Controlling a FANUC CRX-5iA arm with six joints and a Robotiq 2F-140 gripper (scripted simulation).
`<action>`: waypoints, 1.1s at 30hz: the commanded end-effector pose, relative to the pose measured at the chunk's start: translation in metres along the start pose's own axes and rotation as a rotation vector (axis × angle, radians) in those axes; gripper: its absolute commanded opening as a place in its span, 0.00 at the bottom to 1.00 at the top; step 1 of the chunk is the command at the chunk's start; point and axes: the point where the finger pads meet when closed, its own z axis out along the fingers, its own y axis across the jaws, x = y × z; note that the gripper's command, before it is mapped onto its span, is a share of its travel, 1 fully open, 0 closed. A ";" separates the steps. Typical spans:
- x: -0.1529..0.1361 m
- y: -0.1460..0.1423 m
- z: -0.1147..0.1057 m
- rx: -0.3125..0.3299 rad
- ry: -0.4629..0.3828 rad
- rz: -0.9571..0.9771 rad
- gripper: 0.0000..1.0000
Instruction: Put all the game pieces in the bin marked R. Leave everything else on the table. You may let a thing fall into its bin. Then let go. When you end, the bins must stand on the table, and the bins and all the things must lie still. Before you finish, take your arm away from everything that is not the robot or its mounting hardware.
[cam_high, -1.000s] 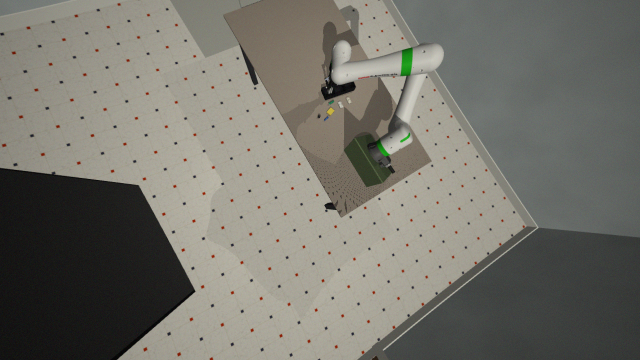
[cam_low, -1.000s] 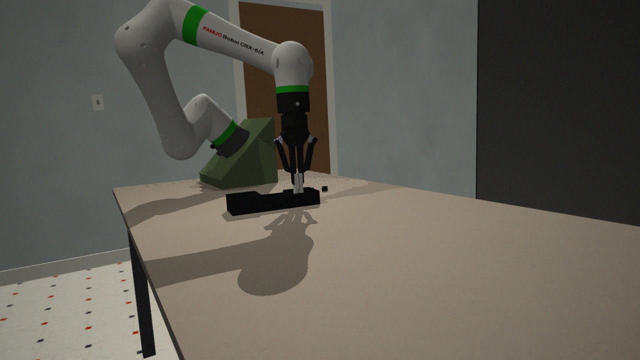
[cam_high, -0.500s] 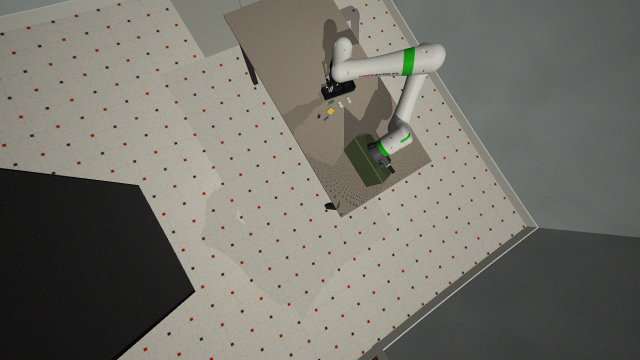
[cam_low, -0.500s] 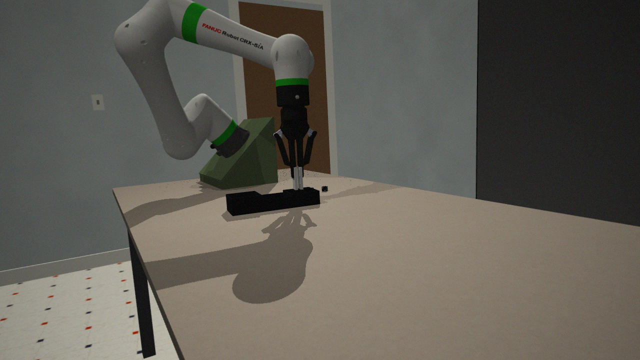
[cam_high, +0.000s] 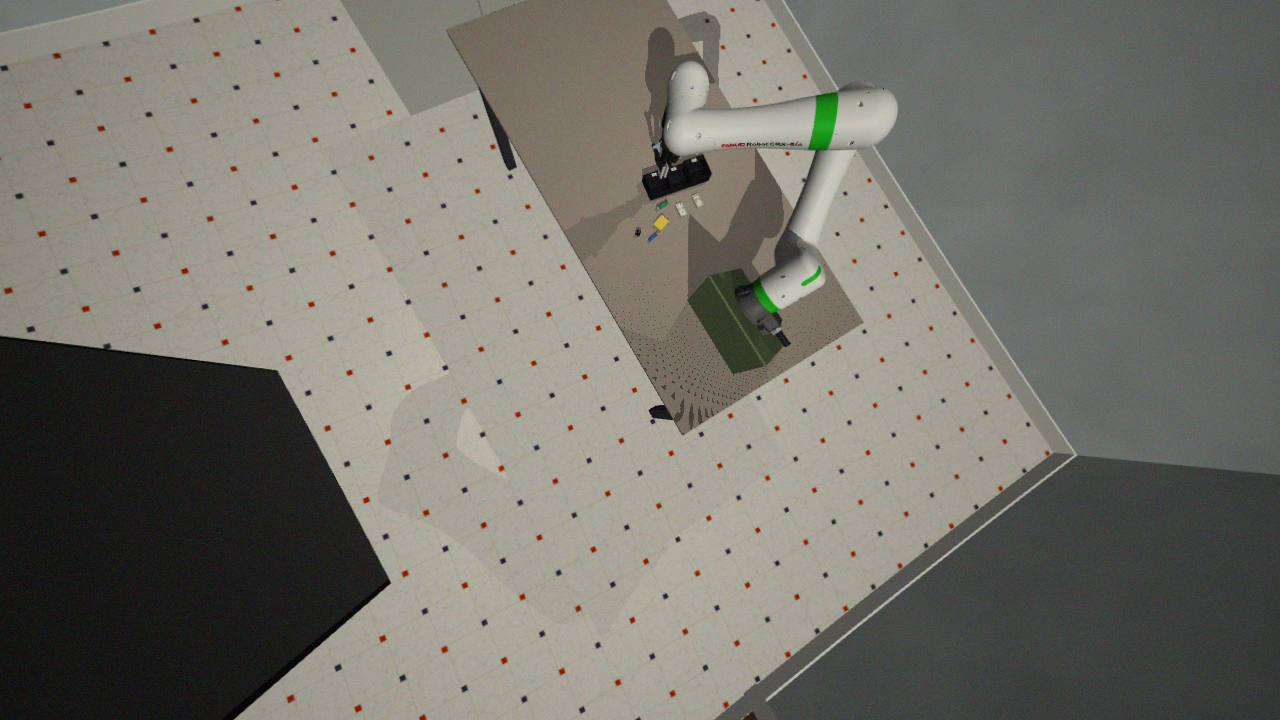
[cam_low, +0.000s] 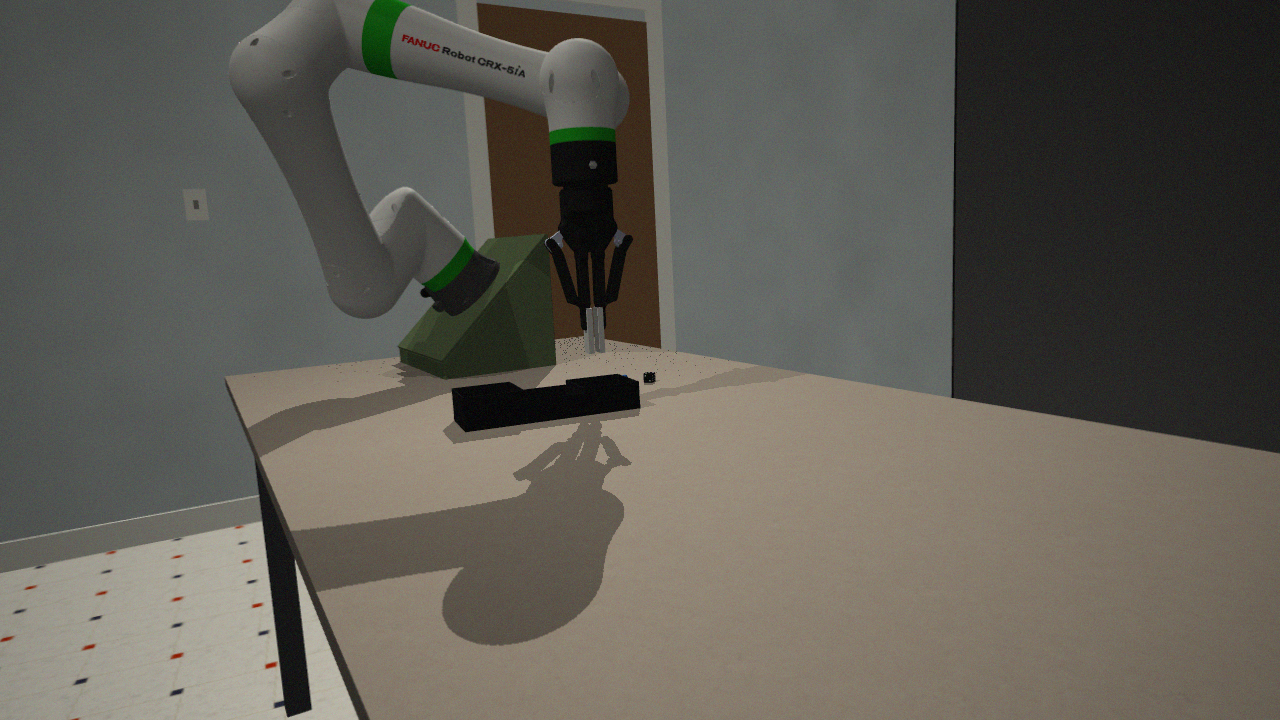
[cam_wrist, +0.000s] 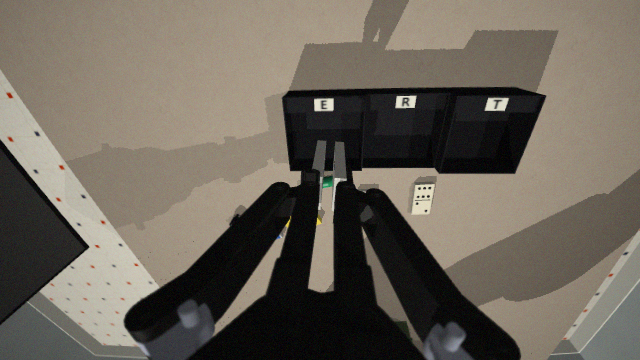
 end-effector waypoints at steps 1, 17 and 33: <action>0.000 0.000 -0.020 0.000 0.000 0.000 0.05; 0.000 0.000 -0.105 0.000 0.000 0.000 0.05; -0.062 -0.053 -0.063 -0.002 -0.001 -0.399 0.19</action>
